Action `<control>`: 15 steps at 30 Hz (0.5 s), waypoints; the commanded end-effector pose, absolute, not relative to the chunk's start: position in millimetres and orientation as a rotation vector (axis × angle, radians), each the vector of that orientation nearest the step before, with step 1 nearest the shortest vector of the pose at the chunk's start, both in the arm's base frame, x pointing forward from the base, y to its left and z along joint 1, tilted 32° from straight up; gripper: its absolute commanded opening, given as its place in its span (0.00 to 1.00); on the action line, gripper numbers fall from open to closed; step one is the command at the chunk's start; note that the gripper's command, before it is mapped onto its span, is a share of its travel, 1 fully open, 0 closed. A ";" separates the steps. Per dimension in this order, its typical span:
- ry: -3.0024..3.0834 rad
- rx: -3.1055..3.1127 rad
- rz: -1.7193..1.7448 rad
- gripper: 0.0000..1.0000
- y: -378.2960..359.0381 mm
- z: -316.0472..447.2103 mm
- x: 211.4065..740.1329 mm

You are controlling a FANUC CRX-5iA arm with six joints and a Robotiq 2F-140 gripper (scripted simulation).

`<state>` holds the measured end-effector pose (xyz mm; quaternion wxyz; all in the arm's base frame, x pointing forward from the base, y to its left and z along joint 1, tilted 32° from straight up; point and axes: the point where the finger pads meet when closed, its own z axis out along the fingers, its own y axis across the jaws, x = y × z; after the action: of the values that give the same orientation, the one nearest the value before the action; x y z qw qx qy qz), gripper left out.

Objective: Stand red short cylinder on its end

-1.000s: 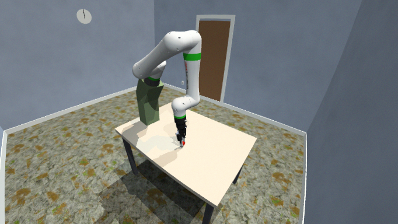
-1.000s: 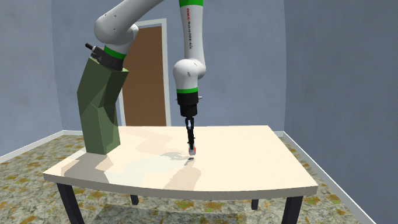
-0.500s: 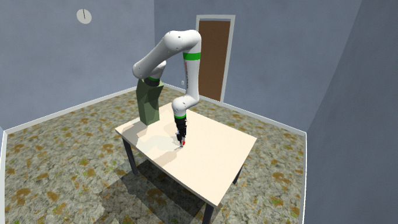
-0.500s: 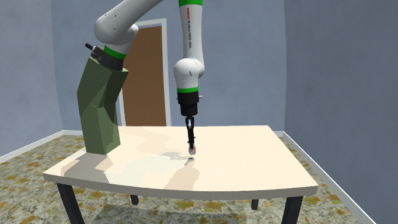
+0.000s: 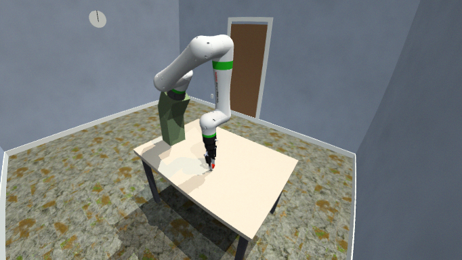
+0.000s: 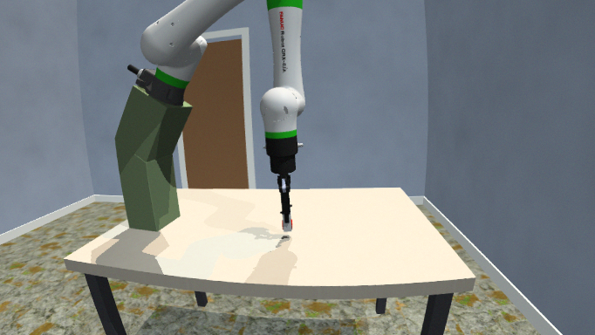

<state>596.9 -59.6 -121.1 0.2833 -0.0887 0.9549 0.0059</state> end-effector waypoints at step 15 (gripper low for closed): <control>2.526 -0.580 -0.203 0.19 -59.3 -120.9 596.9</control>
<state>596.9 -59.3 -121.1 0.2780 -0.1689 0.9455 -0.0166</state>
